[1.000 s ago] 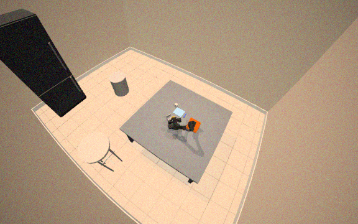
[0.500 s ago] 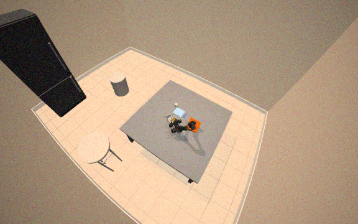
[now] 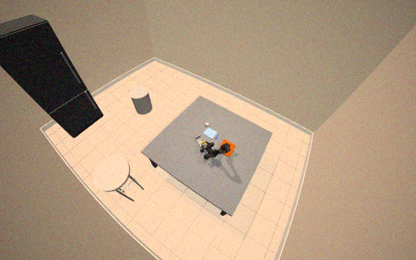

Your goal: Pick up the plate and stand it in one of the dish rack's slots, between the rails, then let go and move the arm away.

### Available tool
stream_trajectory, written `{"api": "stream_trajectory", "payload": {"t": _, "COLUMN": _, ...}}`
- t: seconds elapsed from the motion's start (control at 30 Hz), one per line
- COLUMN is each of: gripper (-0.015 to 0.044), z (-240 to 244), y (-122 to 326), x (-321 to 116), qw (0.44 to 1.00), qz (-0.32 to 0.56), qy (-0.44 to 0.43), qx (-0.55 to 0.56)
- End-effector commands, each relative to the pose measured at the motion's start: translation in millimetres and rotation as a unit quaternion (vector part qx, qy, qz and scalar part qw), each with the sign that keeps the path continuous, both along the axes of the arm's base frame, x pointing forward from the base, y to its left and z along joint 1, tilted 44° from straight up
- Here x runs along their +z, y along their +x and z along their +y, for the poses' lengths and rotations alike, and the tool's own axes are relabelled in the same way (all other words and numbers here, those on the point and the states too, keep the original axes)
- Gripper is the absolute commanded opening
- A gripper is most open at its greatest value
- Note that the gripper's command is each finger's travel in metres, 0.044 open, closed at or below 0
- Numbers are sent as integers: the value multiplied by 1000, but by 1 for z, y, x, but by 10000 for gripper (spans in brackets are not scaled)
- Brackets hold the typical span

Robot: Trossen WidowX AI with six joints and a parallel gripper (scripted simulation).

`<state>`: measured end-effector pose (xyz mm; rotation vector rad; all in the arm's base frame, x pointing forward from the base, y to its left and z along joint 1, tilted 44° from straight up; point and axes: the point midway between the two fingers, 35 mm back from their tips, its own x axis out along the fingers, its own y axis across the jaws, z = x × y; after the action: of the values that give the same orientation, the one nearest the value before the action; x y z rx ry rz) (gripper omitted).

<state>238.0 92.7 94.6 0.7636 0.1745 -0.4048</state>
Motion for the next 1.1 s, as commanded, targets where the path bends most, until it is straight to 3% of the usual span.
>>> {"api": "stream_trajectory", "payload": {"t": 0.0, "gripper": 0, "z": -1, "y": -1, "x": 1, "qw": 1000, "qz": -3, "qy": -2, "qx": -1}}
{"api": "stream_trajectory", "payload": {"t": 1.07, "gripper": 0, "z": 10, "y": 30, "x": -31, "qw": 1000, "qz": -4, "qy": 3, "qx": -2}}
